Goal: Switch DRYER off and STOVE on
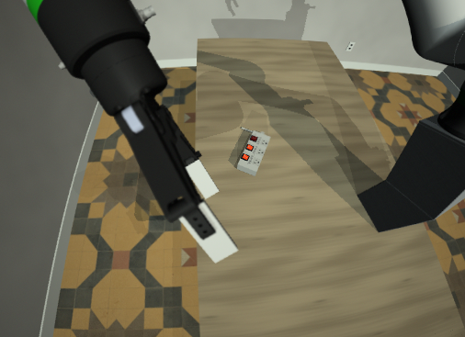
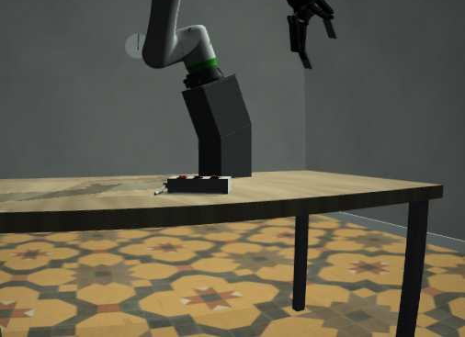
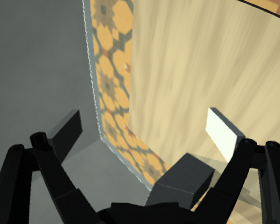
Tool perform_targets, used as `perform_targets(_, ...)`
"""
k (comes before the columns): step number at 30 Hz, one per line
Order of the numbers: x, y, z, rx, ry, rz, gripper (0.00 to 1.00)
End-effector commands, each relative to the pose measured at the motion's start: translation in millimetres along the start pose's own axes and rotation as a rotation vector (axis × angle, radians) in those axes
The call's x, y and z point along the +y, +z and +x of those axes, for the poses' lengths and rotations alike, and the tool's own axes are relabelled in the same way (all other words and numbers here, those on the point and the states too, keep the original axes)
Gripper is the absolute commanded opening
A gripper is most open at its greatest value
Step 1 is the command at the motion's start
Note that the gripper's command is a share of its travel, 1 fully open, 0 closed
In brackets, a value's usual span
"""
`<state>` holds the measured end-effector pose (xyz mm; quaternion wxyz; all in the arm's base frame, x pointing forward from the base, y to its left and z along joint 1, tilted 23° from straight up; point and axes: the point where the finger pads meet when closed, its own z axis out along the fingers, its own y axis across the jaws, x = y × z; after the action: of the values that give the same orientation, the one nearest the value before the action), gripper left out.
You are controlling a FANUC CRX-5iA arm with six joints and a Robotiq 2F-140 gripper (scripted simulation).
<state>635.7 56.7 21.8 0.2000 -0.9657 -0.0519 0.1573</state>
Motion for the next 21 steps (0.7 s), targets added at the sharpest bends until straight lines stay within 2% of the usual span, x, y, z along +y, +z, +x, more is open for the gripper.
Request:
perform_targets(1,-17,-42,-30,0.050,0.021,-0.087,1.00)
perform_targets(2,-17,-42,-30,0.050,0.021,-0.087,1.00)
perform_targets(3,-24,-58,-44,0.068,0.028,-0.119,1.00)
perform_targets(5,-24,-58,-44,0.068,0.028,-0.119,1.00)
perform_targets(6,-29,-74,-58,0.087,0.036,-0.151,1.00)
perform_targets(7,-29,-74,-58,0.087,0.036,-0.151,1.00)
perform_targets(8,-35,-90,-74,0.109,0.044,-0.184,1.00)
perform_targets(10,-35,-90,-74,0.109,0.044,-0.184,1.00)
perform_targets(11,-40,-106,-91,0.132,0.053,-0.216,1.00)
perform_targets(12,-40,-106,-91,0.132,0.053,-0.216,1.00)
perform_targets(13,-44,-122,-108,0.157,0.061,-0.248,1.00)
perform_targets(15,-44,-122,-108,0.157,0.061,-0.248,1.00)
perform_targets(16,-48,-137,-126,0.184,0.069,-0.280,1.00)
perform_targets(17,-48,-137,-126,0.184,0.069,-0.280,1.00)
perform_targets(18,-50,-151,-145,0.212,0.078,-0.311,1.00)
perform_targets(21,-50,-151,-145,0.212,0.078,-0.311,1.00)
